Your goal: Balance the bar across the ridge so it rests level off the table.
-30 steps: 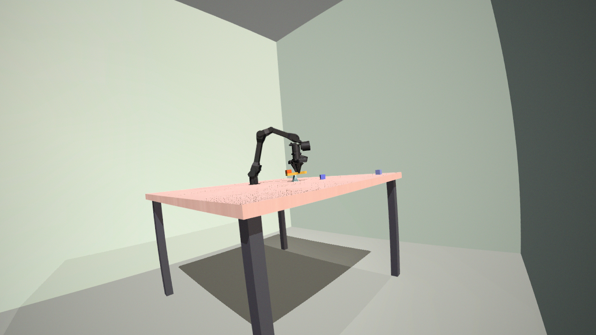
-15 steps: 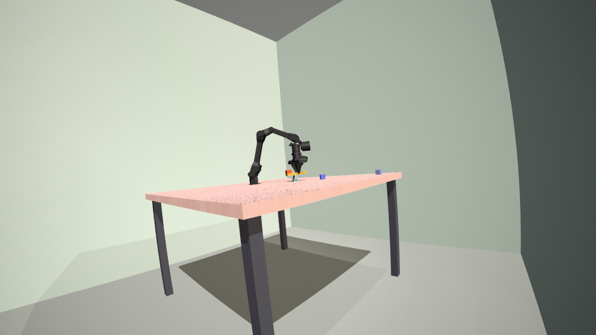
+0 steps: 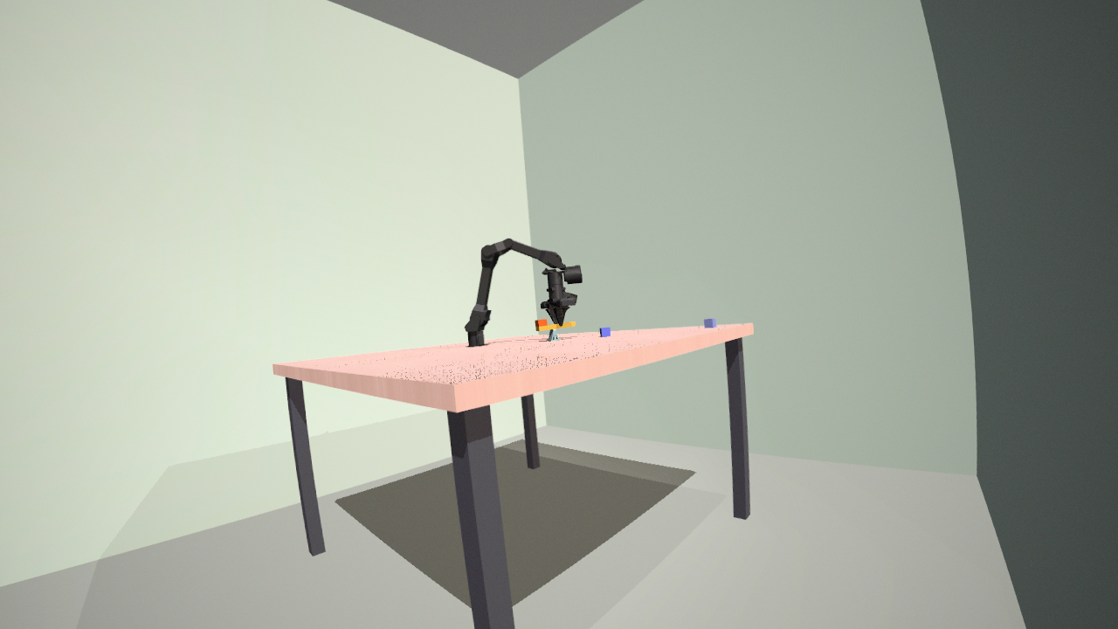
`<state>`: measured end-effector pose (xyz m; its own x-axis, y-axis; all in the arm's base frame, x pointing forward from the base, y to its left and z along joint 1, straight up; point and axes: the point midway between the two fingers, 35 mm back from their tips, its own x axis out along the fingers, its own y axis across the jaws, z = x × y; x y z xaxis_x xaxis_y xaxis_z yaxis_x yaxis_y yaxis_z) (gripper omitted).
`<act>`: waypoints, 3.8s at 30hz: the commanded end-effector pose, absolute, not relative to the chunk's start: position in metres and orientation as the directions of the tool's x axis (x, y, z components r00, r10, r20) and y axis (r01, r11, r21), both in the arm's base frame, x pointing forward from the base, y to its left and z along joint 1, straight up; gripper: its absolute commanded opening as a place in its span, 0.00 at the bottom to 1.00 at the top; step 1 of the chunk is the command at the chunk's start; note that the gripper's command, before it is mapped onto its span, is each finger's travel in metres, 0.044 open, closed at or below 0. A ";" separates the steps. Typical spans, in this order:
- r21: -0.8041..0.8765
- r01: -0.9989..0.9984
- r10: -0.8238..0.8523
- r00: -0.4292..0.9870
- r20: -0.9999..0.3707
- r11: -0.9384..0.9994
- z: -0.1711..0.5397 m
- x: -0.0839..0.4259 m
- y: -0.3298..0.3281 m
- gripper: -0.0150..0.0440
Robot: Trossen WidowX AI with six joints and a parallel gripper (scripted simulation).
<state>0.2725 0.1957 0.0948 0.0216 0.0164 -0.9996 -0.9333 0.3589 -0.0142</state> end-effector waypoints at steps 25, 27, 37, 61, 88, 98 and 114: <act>-0.015 -0.933 0.017 0.023 -1.000 0.361 0.092 0.273 0.196 0.25; -0.015 -0.933 0.017 0.023 -1.000 0.361 0.092 0.273 0.196 0.25; -0.015 -0.933 0.017 0.023 -1.000 0.361 0.091 0.273 0.196 0.25; -0.015 -0.933 0.017 0.023 -1.000 0.361 0.089 0.273 0.196 0.25; -0.018 -0.933 0.017 0.026 -1.000 0.358 0.092 0.273 0.196 0.25; -0.018 -0.933 0.017 0.026 -1.000 0.358 0.092 0.273 0.196 0.25; -0.018 -0.933 0.017 0.026 -1.000 0.358 0.092 0.273 0.196 0.39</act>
